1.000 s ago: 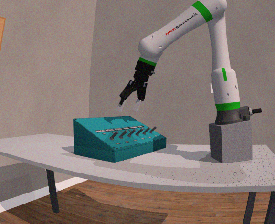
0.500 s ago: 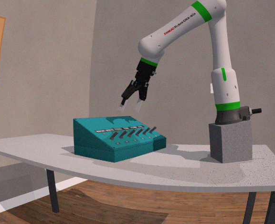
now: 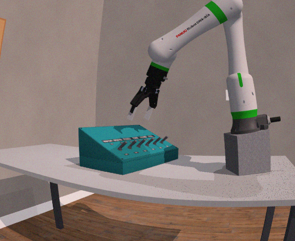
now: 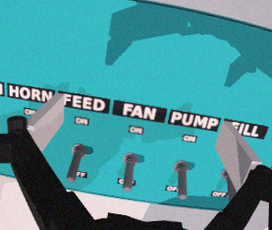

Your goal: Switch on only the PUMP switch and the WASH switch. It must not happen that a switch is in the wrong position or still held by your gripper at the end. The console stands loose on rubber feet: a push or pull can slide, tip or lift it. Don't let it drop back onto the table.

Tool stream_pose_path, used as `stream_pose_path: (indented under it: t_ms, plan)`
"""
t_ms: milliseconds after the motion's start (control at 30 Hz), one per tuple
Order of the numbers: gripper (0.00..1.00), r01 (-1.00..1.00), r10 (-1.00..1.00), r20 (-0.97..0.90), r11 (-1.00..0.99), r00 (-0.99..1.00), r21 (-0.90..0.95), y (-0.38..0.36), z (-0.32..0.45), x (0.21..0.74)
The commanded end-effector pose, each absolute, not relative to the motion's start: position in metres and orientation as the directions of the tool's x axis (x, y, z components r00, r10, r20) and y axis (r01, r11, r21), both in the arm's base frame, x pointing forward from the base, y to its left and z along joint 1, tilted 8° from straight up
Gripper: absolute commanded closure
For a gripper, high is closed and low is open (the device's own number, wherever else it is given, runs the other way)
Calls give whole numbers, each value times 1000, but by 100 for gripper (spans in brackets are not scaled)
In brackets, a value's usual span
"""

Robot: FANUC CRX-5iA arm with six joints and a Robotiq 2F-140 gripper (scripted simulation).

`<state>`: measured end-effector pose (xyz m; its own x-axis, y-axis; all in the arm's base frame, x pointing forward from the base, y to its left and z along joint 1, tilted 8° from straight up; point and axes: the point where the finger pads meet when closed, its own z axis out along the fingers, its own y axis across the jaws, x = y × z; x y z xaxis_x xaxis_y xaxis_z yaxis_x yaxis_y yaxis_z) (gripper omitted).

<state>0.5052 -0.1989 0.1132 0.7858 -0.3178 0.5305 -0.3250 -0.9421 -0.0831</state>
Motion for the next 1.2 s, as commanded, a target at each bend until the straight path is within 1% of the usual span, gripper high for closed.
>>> stream_pose_path:
  t_ms: [0, 1167]
  plan:
    - [0, -325, -318, 531, -942, 786, -83, -199, 113, 505]
    - [0, -325, -318, 531, -942, 786, -83, -206, 113, 503]
